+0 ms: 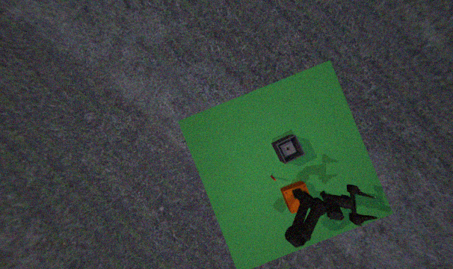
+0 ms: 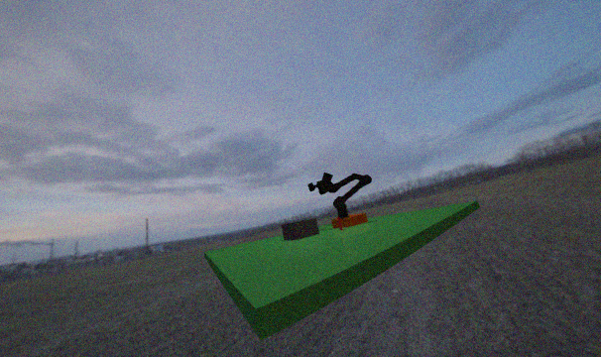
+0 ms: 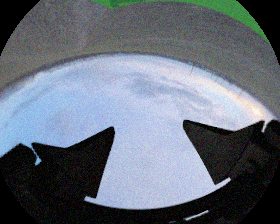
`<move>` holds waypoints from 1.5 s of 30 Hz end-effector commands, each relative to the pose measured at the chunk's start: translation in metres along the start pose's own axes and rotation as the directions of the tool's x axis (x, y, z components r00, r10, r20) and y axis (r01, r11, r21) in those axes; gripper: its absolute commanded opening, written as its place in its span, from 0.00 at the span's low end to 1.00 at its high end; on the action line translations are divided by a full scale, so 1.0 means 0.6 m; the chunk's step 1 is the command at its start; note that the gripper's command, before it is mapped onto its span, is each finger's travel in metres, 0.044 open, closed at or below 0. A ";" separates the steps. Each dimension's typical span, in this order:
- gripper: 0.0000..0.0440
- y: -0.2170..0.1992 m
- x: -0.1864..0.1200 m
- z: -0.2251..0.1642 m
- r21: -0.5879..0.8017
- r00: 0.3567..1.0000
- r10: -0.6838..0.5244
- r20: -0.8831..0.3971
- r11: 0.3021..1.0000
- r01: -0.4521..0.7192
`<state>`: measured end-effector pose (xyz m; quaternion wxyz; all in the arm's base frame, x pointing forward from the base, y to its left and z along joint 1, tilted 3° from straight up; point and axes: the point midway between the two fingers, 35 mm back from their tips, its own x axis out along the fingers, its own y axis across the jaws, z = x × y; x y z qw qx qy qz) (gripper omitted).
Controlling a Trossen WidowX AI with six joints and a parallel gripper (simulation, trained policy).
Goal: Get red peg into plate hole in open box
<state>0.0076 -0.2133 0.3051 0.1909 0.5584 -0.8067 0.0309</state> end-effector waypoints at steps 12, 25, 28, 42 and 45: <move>1.00 -0.145 -0.048 -0.013 -0.258 0.909 -0.410 0.081 0.872 0.416; 1.00 -0.238 -0.137 -0.033 -0.467 0.698 -0.703 0.137 0.576 0.671; 1.00 -0.253 -0.161 -0.038 -0.512 0.637 -0.756 0.150 0.492 0.705; 1.00 -0.291 -0.284 -0.059 -0.699 0.317 -0.923 0.219 0.078 0.711; 1.00 -0.293 -0.311 -0.062 -0.732 0.245 -0.940 0.238 -0.008 0.682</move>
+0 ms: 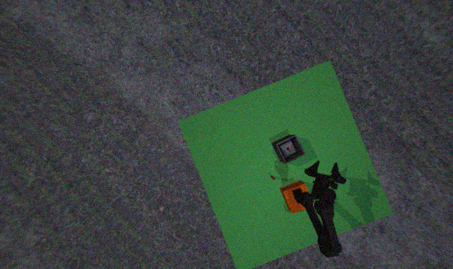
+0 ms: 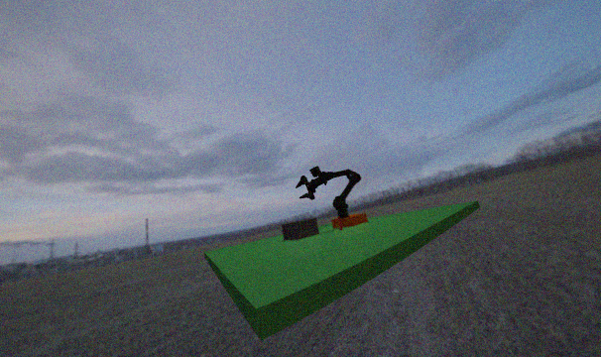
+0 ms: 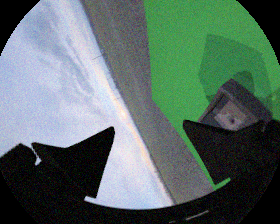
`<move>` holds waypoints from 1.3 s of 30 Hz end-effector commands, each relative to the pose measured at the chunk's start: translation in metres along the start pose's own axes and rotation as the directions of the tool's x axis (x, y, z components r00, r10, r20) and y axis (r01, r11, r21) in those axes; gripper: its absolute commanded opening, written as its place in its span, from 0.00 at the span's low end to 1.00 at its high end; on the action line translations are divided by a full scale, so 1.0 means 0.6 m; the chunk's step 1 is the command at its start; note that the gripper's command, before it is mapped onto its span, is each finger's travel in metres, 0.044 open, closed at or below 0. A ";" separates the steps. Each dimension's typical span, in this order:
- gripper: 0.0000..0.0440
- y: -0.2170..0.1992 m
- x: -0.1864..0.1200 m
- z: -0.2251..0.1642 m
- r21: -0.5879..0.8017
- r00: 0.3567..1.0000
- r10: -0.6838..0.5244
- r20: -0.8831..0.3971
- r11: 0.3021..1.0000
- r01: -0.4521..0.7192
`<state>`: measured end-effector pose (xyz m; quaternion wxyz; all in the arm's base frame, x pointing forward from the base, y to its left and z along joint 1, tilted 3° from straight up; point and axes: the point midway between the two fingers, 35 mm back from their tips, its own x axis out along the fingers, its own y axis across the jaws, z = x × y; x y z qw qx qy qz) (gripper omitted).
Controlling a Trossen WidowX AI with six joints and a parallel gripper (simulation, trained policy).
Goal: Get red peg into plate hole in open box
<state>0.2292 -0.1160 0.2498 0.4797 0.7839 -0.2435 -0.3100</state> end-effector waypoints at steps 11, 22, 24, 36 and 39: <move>1.00 -0.082 -0.048 -0.074 -0.348 0.943 -0.304 -0.136 0.906 0.242; 1.00 -0.160 -0.103 -0.100 -0.613 0.826 -0.547 -0.137 0.702 0.362; 1.00 -0.175 -0.114 -0.101 -0.656 0.800 -0.588 -0.124 0.653 0.378; 1.00 -0.271 -0.180 -0.085 -0.850 0.622 -0.782 0.030 0.308 0.428; 1.00 -0.295 -0.195 -0.078 -0.881 0.577 -0.813 0.080 0.212 0.423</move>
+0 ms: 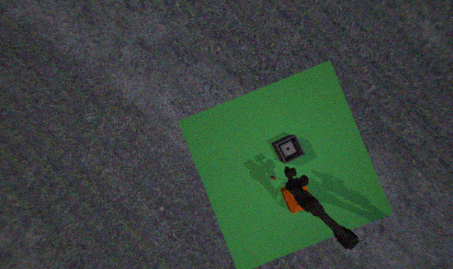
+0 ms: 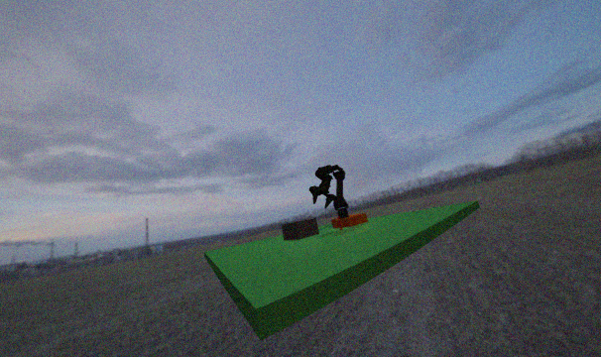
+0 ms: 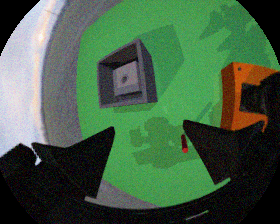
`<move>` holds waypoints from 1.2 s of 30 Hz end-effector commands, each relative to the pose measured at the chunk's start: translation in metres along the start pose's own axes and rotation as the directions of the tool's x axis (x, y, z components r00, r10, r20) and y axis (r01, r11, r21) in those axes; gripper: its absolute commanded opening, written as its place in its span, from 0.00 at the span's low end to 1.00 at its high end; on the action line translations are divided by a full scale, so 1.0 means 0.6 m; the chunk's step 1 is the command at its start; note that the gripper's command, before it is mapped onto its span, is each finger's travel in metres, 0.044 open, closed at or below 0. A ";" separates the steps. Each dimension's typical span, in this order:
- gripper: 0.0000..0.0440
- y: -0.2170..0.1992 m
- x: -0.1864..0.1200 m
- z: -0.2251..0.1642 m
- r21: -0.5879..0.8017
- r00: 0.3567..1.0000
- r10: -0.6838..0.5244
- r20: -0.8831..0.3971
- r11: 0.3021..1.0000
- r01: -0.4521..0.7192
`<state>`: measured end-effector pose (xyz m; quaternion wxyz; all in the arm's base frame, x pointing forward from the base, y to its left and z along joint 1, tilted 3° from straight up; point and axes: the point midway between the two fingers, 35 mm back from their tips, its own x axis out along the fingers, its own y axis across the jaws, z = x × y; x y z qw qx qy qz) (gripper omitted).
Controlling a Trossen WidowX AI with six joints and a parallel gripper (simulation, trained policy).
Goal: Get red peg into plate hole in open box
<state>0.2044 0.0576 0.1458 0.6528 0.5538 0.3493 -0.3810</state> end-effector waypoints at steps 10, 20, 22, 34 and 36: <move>1.00 -0.060 0.039 -0.070 -0.249 0.975 -0.214 -0.057 0.949 0.193; 1.00 -0.089 0.090 -0.108 -0.345 0.962 -0.257 -0.089 0.914 0.212; 1.00 -0.096 0.102 -0.115 -0.355 0.961 -0.260 -0.097 0.911 0.211; 0.87 -0.137 0.156 -0.143 -0.385 0.948 -0.285 -0.146 0.899 0.211; 0.76 -0.143 0.158 -0.145 -0.387 0.942 -0.300 -0.149 0.894 0.223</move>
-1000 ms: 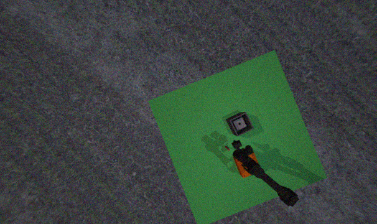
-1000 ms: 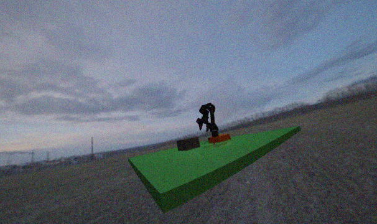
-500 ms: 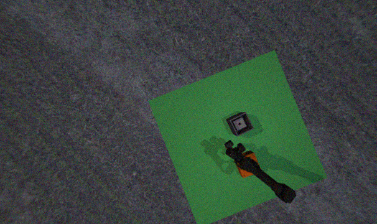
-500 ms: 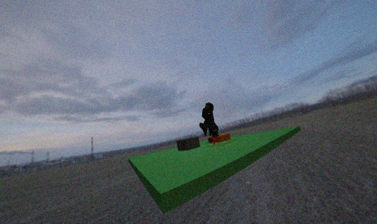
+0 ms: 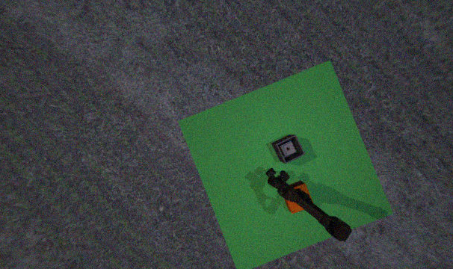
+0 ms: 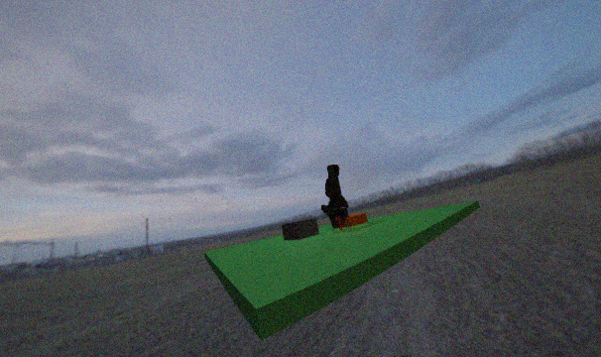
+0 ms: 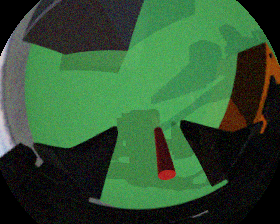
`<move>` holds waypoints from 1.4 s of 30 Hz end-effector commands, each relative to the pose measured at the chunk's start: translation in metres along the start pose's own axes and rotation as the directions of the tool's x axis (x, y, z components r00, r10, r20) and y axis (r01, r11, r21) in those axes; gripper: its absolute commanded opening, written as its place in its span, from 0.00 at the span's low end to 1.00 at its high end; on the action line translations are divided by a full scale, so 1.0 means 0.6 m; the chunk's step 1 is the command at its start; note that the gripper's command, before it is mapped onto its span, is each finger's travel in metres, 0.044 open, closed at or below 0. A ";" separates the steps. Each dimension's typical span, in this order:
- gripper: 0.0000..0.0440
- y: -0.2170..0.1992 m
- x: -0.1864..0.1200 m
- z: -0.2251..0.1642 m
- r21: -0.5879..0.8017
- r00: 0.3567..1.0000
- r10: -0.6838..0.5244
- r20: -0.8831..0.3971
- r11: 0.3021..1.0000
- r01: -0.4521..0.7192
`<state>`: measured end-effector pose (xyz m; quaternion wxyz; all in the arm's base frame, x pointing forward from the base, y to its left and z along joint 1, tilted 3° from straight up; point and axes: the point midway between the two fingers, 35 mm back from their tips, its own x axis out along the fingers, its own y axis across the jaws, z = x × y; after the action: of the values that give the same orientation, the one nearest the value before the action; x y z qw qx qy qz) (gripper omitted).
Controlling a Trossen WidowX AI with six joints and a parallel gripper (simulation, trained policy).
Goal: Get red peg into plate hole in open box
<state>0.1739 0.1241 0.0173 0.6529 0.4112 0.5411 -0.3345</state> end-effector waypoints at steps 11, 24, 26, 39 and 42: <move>0.12 -0.010 0.008 -0.015 -0.046 0.993 -0.069 -0.098 0.997 0.065; 0.00 0.027 -0.040 0.018 -0.139 0.999 -0.009 -0.032 0.990 0.004; 0.00 0.036 -0.052 0.026 -0.155 1.000 0.005 -0.016 0.988 -0.007; 0.00 0.094 -0.132 0.095 -0.202 0.994 0.075 0.082 0.978 -0.057; 0.00 0.104 -0.143 0.117 -0.197 0.991 0.082 0.104 0.978 -0.060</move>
<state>0.2345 0.0961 0.1098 0.7238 0.3498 0.5273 -0.2753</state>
